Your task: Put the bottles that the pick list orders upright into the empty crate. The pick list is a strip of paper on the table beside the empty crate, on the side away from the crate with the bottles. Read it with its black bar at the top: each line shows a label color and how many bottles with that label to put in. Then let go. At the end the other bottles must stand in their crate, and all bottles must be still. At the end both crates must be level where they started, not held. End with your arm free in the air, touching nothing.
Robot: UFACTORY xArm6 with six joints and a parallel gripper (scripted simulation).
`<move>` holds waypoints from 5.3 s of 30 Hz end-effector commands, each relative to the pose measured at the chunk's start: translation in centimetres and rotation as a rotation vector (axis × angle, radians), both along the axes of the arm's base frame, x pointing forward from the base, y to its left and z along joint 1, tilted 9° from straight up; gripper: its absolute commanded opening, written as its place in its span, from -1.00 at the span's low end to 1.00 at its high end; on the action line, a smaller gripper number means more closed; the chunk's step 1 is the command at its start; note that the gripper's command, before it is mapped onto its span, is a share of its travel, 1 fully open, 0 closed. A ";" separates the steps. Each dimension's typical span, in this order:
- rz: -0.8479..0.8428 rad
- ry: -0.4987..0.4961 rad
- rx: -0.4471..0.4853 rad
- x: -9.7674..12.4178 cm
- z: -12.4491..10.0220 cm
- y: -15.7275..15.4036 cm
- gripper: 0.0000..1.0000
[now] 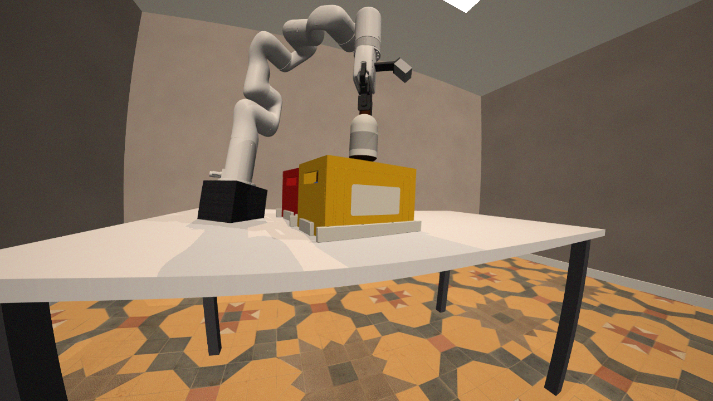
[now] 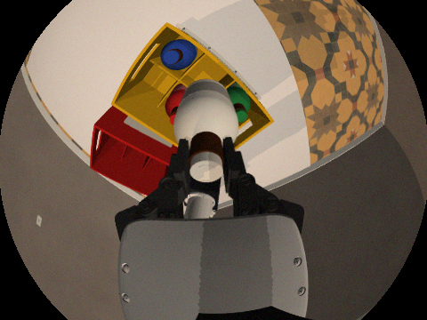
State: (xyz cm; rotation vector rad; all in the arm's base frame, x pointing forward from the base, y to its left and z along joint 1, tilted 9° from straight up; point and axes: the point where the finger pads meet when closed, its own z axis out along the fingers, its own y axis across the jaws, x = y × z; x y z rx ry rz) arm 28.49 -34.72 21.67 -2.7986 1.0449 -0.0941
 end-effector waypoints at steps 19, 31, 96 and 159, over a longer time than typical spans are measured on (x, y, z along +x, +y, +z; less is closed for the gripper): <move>0.000 -0.003 -0.004 -1.3 0.5 3.7 -1.00; 0.000 -0.003 -0.004 -2.0 0.6 5.6 -1.00; 0.000 -0.003 -0.004 -5.9 1.5 16.3 -1.00; 0.000 -0.003 -0.003 -7.8 1.9 22.0 -1.00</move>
